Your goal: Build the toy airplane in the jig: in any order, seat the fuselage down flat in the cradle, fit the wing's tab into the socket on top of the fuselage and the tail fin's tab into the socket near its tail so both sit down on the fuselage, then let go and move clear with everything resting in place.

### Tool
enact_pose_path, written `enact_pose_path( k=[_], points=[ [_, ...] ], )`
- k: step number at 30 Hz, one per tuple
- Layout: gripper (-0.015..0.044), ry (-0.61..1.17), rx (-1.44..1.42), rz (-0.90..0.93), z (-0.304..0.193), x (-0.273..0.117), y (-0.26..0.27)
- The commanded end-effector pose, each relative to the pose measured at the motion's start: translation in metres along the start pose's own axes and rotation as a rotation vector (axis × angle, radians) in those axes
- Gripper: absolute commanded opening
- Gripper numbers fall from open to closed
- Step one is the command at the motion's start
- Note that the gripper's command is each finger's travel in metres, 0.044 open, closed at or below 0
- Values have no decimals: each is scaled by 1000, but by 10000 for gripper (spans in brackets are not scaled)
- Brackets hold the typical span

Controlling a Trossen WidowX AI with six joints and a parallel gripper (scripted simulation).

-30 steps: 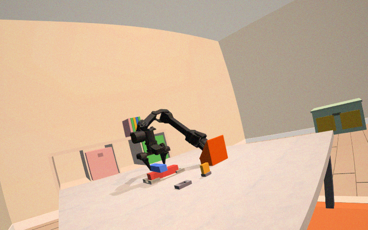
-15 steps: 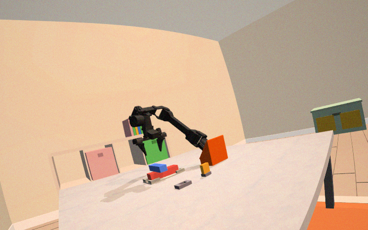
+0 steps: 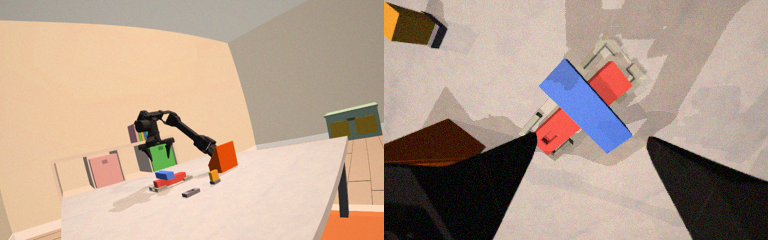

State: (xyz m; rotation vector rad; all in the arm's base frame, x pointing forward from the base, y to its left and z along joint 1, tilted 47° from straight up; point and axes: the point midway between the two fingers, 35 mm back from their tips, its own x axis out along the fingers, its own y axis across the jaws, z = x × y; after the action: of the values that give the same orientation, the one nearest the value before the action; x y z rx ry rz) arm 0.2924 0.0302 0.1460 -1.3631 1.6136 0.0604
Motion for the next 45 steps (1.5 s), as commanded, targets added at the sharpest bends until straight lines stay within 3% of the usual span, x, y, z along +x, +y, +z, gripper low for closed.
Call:
enact_pose_path(
  k=[1,20,29,37,45],
  points=[
    [440,-5,748,2,1,2,-1],
    [440,-7,763,4,3,1,1],
    [440,-34,749,50,86,-12,121],
    [440,-11,759,21,106,-3,246],
    [440,-9,762,14,106,1,257]
  ],
)
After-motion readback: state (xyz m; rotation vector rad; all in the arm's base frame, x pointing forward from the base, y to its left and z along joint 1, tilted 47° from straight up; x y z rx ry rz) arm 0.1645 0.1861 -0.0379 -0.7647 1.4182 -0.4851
